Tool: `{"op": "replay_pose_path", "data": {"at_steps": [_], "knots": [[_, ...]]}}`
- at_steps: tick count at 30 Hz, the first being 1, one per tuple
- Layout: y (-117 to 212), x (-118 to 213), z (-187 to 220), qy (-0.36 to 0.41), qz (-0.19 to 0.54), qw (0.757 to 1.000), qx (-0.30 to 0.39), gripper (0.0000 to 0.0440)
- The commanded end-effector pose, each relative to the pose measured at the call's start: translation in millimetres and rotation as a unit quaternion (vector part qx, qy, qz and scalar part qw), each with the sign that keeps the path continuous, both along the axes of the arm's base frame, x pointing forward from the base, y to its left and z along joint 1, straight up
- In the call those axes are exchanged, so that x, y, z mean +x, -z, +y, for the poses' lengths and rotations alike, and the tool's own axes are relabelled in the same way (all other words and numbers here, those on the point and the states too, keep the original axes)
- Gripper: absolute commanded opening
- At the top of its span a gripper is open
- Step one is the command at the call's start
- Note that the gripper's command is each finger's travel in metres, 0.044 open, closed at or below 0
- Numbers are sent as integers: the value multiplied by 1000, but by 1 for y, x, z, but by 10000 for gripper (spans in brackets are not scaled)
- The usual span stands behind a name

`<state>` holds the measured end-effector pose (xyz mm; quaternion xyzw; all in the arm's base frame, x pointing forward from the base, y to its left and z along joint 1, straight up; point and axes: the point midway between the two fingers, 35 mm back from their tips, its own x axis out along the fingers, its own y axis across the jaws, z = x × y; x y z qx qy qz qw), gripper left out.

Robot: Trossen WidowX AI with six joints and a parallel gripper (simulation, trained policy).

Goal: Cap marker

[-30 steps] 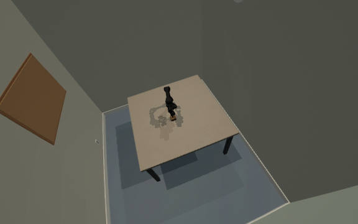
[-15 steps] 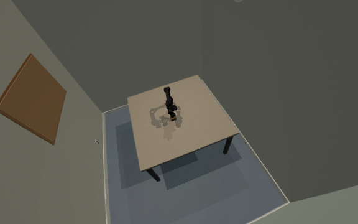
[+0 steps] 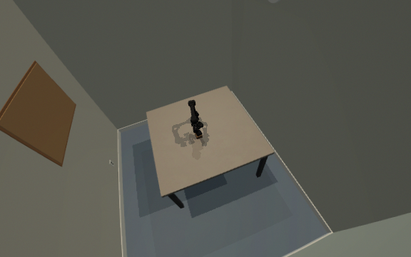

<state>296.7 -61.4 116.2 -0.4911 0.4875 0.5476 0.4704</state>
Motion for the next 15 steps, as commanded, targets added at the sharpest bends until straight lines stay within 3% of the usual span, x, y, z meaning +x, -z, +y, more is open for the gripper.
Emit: {"op": "replay_pose_path", "data": {"at_steps": [1, 15], "knots": [[16, -7, 1, -12, 23, 1000, 4, 36], [21, -8, -2, -23, 25, 999, -1, 56]]}}
